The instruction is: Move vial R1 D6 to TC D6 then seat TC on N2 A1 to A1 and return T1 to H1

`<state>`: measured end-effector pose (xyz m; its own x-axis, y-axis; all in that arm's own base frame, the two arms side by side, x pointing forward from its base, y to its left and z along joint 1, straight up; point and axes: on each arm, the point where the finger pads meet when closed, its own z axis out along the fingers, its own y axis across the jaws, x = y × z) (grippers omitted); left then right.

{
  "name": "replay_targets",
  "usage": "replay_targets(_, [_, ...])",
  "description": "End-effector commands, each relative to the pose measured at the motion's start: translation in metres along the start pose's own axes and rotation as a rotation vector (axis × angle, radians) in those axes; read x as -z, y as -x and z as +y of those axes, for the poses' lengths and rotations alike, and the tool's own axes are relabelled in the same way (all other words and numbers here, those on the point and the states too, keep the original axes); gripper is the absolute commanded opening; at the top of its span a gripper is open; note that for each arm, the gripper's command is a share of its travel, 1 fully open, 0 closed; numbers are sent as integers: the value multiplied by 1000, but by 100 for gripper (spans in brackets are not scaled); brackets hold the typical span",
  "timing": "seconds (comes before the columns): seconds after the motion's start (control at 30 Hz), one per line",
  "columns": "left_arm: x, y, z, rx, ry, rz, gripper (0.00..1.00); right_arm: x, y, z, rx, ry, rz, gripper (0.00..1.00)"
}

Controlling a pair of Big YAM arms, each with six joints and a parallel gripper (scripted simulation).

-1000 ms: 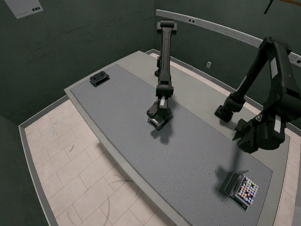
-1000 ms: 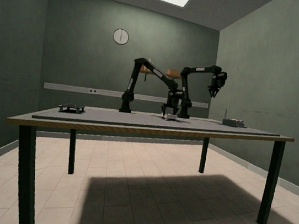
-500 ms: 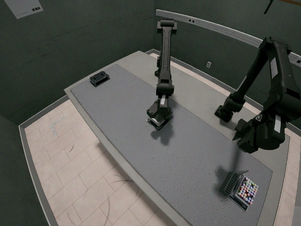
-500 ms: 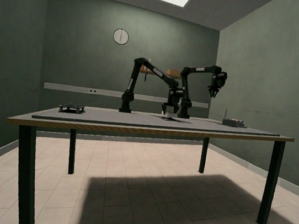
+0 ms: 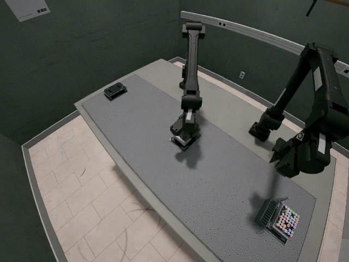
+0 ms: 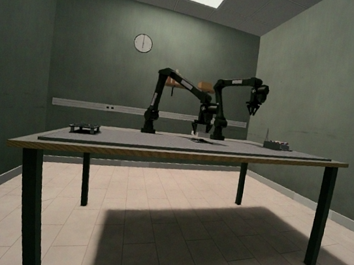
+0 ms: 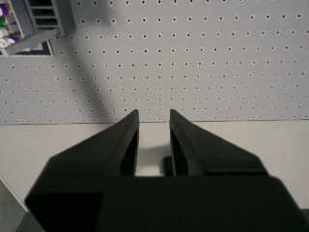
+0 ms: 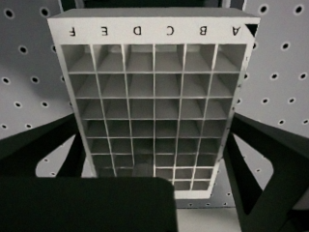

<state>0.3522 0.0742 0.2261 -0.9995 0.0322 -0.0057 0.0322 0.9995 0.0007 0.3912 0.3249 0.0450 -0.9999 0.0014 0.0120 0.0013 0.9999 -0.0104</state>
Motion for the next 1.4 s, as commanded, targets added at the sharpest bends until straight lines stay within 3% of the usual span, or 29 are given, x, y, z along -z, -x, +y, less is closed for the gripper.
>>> replay_targets(0.0, [12,8,3,17,8,-29,24,38,19,21,0,55,-64,0])
replay_targets(0.07, [12,8,3,17,8,-29,24,28,19,22,0,46,-54,0])
replay_targets(1.33, [12,8,3,17,8,-29,24,33,20,22,0,51,-59,0])
replay_targets(1.37, [12,8,3,17,8,-29,24,43,18,21,0,57,-66,0])
